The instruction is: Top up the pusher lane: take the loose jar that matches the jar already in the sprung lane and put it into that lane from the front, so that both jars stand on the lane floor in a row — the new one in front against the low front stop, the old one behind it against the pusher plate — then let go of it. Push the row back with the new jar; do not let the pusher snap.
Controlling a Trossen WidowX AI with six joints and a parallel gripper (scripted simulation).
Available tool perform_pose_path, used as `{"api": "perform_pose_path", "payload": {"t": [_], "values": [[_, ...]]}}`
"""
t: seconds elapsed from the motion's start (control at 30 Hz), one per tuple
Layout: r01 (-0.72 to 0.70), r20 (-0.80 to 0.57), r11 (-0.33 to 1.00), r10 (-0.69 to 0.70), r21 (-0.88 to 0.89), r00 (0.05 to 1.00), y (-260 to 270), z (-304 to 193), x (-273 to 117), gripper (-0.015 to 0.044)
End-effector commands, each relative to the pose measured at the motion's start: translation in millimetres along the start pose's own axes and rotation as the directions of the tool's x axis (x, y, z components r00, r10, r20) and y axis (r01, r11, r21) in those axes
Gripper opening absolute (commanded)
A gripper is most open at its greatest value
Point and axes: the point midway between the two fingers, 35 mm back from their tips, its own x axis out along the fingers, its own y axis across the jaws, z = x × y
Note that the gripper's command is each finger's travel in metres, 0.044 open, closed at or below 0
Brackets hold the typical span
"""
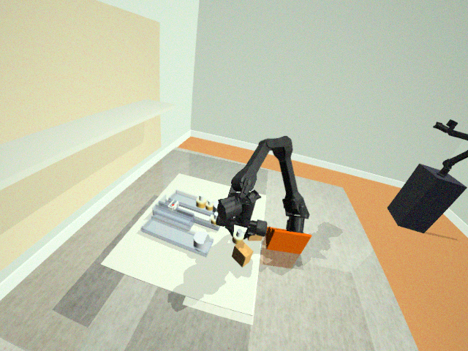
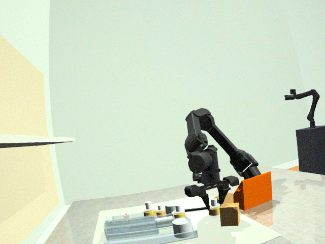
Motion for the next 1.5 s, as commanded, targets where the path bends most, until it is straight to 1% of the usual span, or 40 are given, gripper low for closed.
{"api": "perform_pose_path", "payload": {"t": [0.0, 0.27, 0.5, 0.73, 0.97, 1.2, 1.47], "values": [[-0.009, -0.015, 1.0, 0.009, 0.008, 1.0, 3.7, -0.3, -28.4, 0.0], [-0.008, -0.012, 1.0, 0.008, 0.008, 1.0, 1.1, 6.3, -78.4, 0.0], [-0.008, -0.012, 1.0, 0.007, -0.01, 1.0, 1.4, 7.8, -82.1, 0.0], [-0.01, -0.017, 0.98, 0.006, -0.198, 1.0, 10.6, 14.3, -76.2, 0.0], [-0.014, -0.021, 0.924, 0.007, -0.383, 1.0, 19.6, 21.4, -70.2, 0.0], [-0.019, -0.022, 0.832, 0.008, -0.554, 1.0, 28.3, 29.1, -64.0, 0.0], [-0.022, -0.022, 0.69, 0.009, -0.723, 1.0, 37.7, 38.6, -56.6, 0.0]]}}
